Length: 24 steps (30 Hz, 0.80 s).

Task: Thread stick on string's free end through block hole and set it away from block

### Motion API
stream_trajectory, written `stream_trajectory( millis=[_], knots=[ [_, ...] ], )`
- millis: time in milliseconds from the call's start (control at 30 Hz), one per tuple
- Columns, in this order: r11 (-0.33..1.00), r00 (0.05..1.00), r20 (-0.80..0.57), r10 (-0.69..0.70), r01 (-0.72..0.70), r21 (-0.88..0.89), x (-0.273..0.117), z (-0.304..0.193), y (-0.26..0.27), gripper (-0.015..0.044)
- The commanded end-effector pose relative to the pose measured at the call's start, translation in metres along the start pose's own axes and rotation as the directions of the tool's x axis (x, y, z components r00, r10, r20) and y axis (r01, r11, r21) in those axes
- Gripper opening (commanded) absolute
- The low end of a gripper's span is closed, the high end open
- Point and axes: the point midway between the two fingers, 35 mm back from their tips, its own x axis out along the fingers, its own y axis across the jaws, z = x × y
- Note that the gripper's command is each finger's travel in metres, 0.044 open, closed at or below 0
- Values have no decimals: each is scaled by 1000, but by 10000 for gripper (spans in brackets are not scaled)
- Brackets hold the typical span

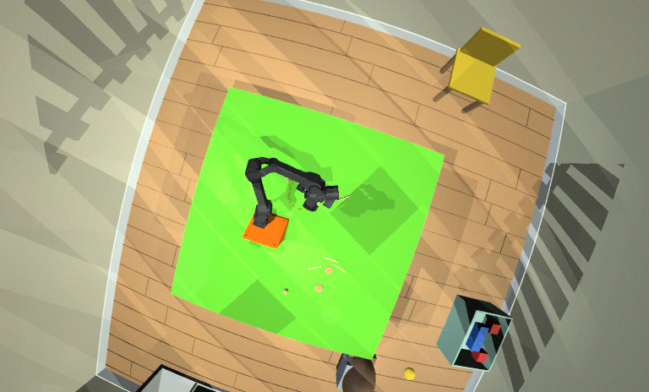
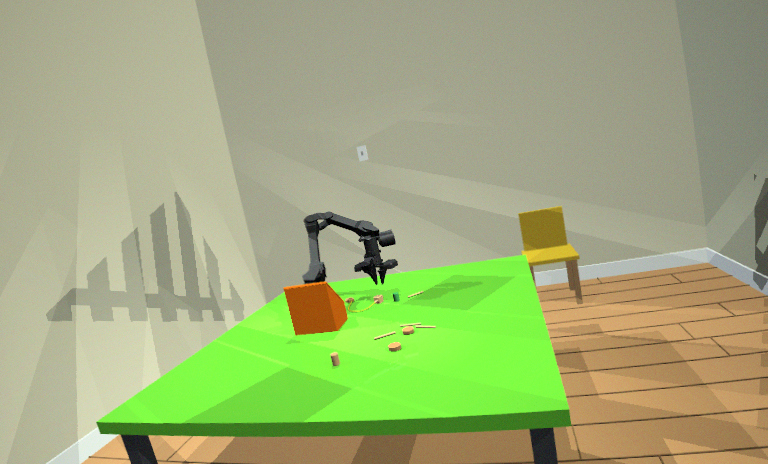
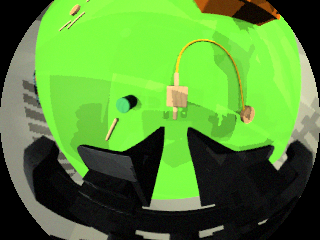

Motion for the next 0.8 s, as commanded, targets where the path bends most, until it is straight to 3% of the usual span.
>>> stream_trajectory(
  millis=[0, 767],
  knots=[
    [1000, 1000, 7, -2, 2, 9, 9, 2, 1, 124],
    [1000, 1000, 4, -3, 3, 9, 46, 2, 0, 124]
  ],
)
